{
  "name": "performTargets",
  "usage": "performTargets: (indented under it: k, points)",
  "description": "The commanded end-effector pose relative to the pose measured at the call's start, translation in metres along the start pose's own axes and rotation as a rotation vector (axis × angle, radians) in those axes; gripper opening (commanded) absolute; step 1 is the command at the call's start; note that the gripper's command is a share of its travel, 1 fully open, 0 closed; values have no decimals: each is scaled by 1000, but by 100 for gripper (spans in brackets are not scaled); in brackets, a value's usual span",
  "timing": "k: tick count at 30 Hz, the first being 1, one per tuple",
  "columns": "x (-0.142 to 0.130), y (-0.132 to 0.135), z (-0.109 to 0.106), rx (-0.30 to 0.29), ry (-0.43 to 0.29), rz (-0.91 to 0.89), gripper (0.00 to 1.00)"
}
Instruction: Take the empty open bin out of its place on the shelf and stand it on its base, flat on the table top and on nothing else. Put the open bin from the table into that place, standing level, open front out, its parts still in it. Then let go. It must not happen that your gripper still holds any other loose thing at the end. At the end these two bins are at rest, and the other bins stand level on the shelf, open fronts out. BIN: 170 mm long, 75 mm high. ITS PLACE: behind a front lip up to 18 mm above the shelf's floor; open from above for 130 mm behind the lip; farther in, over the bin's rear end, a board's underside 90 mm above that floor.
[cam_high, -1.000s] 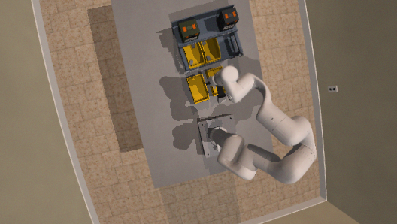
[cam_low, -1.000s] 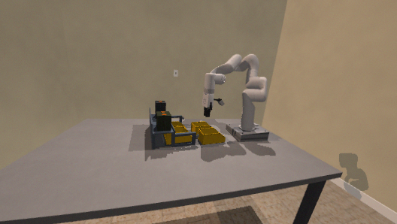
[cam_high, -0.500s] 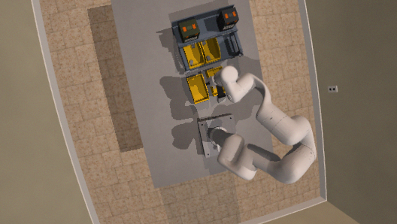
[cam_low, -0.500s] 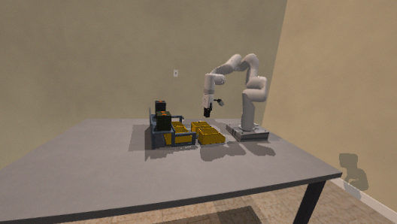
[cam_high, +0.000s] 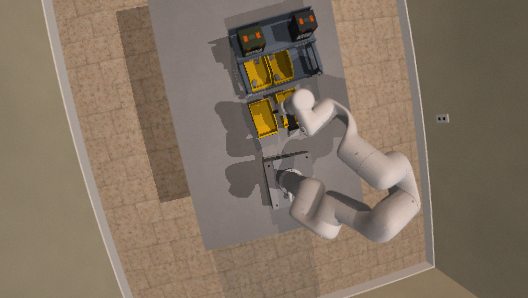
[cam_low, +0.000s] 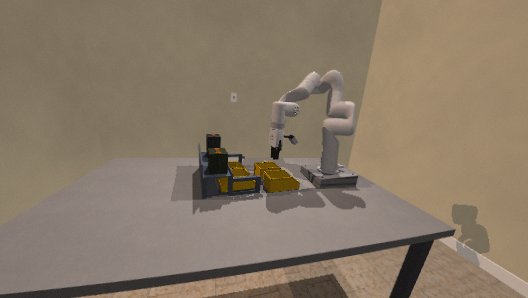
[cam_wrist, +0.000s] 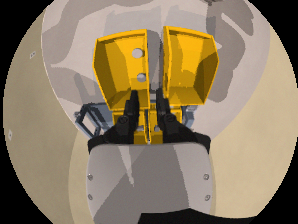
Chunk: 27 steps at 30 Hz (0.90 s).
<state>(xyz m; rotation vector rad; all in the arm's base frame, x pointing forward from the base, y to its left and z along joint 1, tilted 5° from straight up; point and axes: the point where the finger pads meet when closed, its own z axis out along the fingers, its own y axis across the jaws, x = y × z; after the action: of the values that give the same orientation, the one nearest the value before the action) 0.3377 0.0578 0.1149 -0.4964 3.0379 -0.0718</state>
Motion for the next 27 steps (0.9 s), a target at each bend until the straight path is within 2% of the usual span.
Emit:
performTargets:
  k: [1,18,27]
  points:
    - [-2,0,7,0,-3,0,26]
    - [-2,0,35,0,-3,0,26]
    - [-2,0,42,0,-3,0,26]
